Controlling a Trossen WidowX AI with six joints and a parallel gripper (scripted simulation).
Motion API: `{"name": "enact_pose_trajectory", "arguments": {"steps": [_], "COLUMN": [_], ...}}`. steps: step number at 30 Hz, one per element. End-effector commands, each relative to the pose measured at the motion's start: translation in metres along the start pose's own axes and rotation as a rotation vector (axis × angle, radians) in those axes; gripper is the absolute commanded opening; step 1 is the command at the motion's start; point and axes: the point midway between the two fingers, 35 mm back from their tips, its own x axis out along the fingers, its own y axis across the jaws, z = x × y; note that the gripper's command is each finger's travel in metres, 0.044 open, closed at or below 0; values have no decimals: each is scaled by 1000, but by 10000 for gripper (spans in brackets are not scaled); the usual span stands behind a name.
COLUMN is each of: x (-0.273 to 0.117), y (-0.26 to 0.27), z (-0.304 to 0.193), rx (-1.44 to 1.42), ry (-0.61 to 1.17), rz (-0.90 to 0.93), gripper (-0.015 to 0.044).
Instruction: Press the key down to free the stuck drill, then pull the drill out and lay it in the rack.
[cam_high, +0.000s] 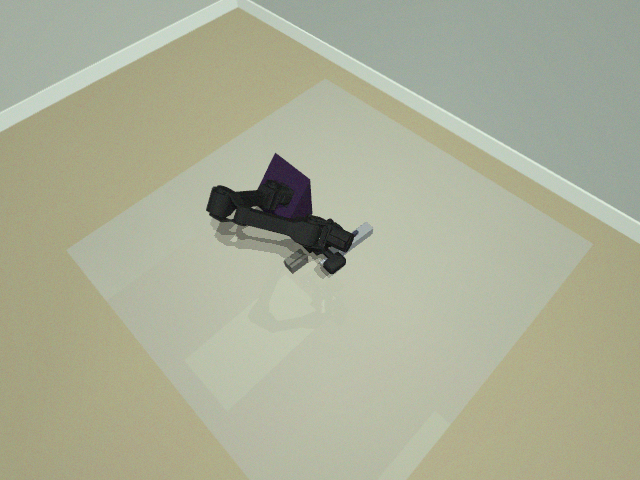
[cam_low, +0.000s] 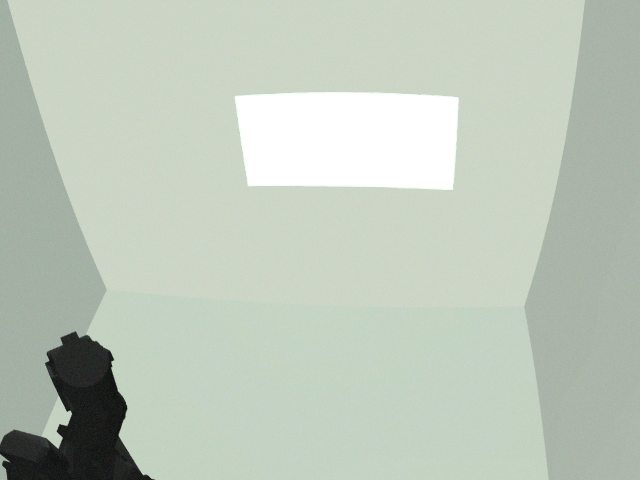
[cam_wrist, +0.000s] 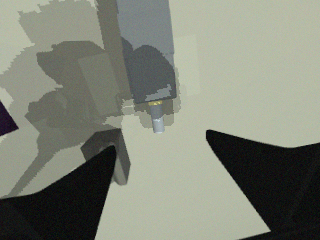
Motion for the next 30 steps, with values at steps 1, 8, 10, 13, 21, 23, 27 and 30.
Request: {"name": "enact_pose_trajectory", "arguments": {"steps": [1, 8, 10, 13, 21, 23, 27, 30], "x": [0, 6, 9, 14, 26, 29, 36, 40], "y": [0, -1, -1, -1, -1, -1, -1, 0], "z": [-1, 1, 2, 3, 7, 8, 9, 10], "rx": [-6, -6, -6, -6, -6, -6, -6, -6], "ry": [3, 3, 3, 3, 3, 3, 3, 4], "rz": [-2, -2, -2, -2, -2, -2, -2, -2], "gripper": [440, 440, 440, 440, 440, 440, 440, 440]}}
